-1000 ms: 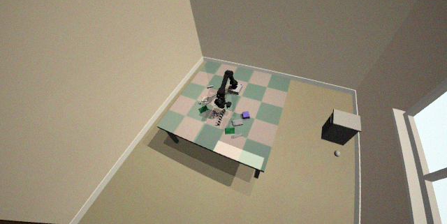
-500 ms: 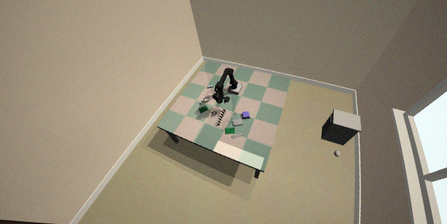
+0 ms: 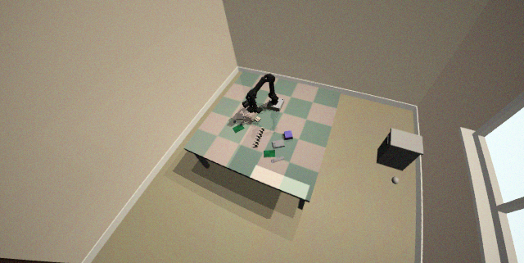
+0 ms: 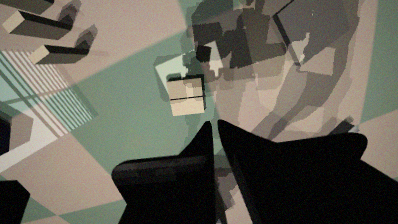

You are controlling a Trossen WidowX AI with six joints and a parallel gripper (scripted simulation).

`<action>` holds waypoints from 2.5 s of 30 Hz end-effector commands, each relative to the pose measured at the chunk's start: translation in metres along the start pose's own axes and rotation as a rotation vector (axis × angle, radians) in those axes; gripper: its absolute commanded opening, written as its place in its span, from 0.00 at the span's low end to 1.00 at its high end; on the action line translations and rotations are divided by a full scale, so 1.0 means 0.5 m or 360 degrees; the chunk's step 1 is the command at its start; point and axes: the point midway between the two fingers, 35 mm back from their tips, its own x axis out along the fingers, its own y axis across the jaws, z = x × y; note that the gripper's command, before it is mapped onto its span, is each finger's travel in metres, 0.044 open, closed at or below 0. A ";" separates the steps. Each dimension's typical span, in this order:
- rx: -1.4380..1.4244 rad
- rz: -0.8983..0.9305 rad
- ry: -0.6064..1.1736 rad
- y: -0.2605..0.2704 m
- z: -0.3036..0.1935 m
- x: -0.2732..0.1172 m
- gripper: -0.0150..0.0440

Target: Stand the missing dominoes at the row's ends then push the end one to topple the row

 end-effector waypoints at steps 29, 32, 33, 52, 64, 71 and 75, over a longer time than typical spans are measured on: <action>0.0013 -0.0004 -0.0011 -0.014 -0.020 0.013 0.25; 0.0013 -0.0004 -0.0011 -0.014 -0.020 0.013 0.25; 0.0013 -0.0004 -0.0011 -0.014 -0.020 0.013 0.25; 0.0013 -0.0004 -0.0011 -0.015 -0.018 0.096 0.25; 0.0013 -0.0003 -0.0009 -0.007 -0.029 0.174 0.25; 0.0013 -0.0001 -0.0010 0.016 -0.027 0.174 0.25; 0.0013 0.0000 -0.0010 0.030 -0.026 0.174 0.25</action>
